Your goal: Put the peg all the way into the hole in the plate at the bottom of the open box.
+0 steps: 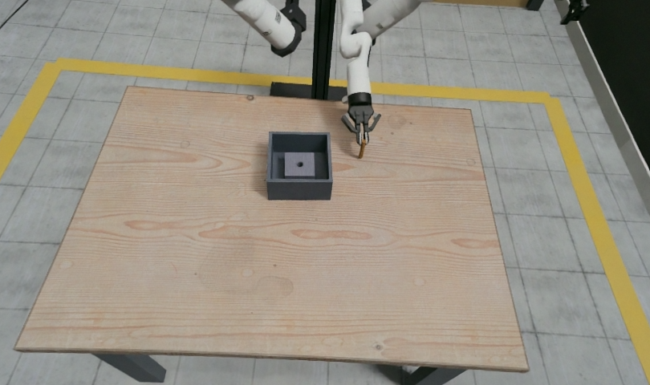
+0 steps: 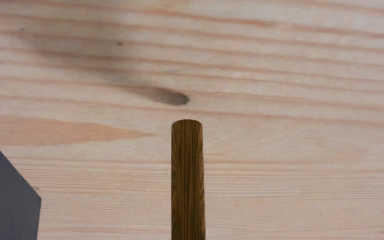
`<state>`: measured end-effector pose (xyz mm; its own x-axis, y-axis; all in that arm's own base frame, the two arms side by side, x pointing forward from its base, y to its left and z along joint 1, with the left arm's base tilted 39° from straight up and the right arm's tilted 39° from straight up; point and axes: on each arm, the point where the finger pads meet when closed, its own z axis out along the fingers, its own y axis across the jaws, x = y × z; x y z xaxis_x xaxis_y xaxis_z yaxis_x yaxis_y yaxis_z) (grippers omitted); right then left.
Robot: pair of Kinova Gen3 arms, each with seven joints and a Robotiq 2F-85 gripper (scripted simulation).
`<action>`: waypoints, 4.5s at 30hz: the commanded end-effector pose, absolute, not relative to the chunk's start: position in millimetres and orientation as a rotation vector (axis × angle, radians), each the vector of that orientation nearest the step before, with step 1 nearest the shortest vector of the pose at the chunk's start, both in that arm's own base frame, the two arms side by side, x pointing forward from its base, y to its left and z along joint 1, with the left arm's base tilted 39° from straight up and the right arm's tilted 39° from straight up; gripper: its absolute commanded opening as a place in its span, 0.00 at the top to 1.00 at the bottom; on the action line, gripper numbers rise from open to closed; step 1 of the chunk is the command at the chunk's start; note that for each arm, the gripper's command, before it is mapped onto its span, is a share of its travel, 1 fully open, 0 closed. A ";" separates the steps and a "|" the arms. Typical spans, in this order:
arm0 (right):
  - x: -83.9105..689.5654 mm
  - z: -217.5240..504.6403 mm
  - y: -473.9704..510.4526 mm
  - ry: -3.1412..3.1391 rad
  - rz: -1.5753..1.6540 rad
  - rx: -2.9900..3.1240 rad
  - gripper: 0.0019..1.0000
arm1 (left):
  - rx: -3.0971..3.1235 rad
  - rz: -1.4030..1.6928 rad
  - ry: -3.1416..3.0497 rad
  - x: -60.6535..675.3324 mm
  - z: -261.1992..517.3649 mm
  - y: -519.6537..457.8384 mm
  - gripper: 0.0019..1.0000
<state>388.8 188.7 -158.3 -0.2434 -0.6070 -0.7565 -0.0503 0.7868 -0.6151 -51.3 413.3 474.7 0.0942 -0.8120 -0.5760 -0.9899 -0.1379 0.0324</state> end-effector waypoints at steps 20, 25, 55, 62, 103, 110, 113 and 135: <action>390.3 -164.7 184.3 1.757 -0.566 -0.513 0.90 | -2.014 0.672 1.770 -51.6 475.4 413.2 0.00; 390.5 -165.5 183.7 1.757 -0.566 -0.513 0.90 | -2.014 0.672 1.770 -51.6 475.4 413.2 0.00; 390.7 -166.3 183.1 1.758 -0.566 -0.513 0.90 | -2.014 0.672 1.770 -51.6 475.4 413.2 0.00; 390.7 -166.3 183.1 1.758 -0.566 -0.513 0.53 | -2.014 0.672 1.770 -51.6 475.4 413.2 0.00; 366.8 -160.9 185.8 1.758 -0.566 -0.513 0.53 | -2.014 0.672 1.770 -51.6 475.4 413.2 0.00; 344.6 -155.8 188.3 1.758 -0.566 -0.513 0.53 | -2.014 0.672 1.770 -51.6 475.4 413.2 0.00; 332.8 -153.1 189.7 1.758 -0.566 -0.513 0.53 | -2.014 0.672 1.770 -51.6 475.4 413.2 0.00; 318.0 -149.7 191.4 1.758 -0.566 -0.513 0.53 | -2.014 0.672 1.770 -51.6 475.4 413.2 0.00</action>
